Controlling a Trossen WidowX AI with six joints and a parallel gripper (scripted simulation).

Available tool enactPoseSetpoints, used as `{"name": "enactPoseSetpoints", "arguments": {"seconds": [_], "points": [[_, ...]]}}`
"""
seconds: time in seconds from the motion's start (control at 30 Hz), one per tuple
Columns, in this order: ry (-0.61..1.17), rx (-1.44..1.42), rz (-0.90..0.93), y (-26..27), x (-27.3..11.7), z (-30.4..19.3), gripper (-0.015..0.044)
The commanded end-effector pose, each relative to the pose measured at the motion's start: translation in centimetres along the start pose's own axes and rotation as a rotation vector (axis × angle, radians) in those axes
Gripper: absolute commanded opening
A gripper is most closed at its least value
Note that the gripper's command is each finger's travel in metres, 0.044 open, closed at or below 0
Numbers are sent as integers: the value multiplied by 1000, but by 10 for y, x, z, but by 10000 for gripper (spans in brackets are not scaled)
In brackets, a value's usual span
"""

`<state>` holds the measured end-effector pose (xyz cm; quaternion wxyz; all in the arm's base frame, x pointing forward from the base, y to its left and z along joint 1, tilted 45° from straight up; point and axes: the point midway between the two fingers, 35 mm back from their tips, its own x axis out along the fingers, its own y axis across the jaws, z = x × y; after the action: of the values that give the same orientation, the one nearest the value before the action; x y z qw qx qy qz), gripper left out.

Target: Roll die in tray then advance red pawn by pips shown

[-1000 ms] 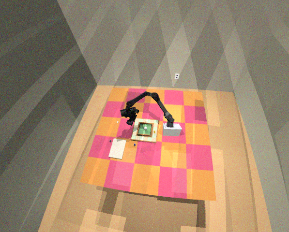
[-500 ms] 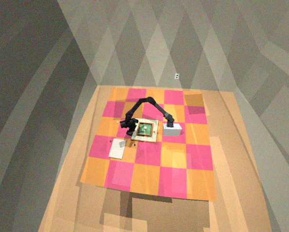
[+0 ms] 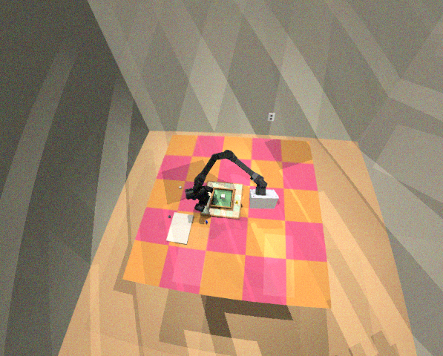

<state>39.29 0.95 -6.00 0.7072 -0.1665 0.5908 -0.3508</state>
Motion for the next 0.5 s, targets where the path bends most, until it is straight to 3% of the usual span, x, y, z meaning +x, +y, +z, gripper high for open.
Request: {"name": "enactPoseSetpoints", "arguments": {"seconds": [0.0, 0.37, 0.47], "points": [[-12, -6, 0, 1, 1, 0, 0], [-12, -6, -1, 1, 17, 1, 0], [-9, 1, 4, 1, 12, 2, 79]]}}
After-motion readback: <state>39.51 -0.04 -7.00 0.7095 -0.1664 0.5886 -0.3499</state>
